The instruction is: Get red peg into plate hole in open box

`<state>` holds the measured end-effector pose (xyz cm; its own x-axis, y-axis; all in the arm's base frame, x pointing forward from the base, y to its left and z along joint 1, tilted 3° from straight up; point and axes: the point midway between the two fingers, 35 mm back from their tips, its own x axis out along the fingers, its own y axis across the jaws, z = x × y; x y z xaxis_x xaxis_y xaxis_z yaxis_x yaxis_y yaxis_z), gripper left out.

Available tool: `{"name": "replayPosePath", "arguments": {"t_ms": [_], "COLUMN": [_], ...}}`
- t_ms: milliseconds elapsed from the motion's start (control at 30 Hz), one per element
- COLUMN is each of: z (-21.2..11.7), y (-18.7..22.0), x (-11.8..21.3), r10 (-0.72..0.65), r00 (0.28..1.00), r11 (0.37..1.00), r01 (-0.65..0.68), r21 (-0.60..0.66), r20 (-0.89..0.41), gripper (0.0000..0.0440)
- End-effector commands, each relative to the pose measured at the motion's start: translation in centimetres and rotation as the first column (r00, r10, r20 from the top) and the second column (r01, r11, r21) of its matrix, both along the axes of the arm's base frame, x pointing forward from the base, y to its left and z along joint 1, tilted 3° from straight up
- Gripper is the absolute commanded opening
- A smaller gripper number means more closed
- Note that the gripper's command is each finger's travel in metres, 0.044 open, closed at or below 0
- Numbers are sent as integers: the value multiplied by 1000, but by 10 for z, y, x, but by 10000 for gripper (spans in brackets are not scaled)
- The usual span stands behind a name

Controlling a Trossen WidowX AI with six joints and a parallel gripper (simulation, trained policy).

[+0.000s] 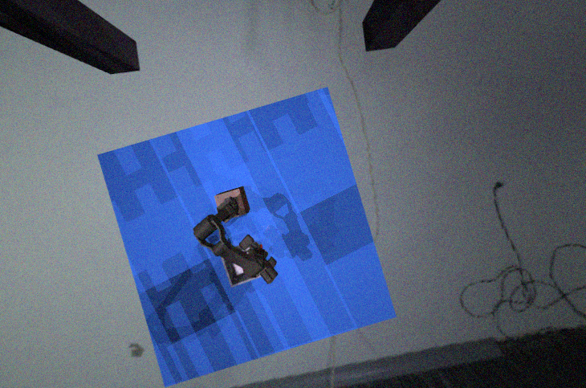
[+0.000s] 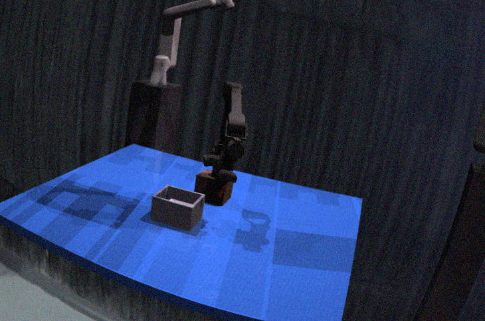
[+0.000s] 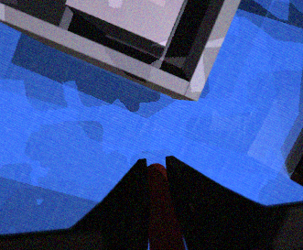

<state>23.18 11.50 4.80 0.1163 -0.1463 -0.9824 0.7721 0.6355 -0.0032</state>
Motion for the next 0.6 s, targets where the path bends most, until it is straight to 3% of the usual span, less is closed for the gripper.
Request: {"name": "replayPosePath", "arguments": {"t_ms": [0,567], "z": [11,19], "y": [-8,-62], "x": [15,61], "r10": [-2,-90], "r00": [1000,995], "r11": [1000,996], "r01": [2,90], "r21": [-7,1], "r20": [20,35], "gripper": [0,0]}}
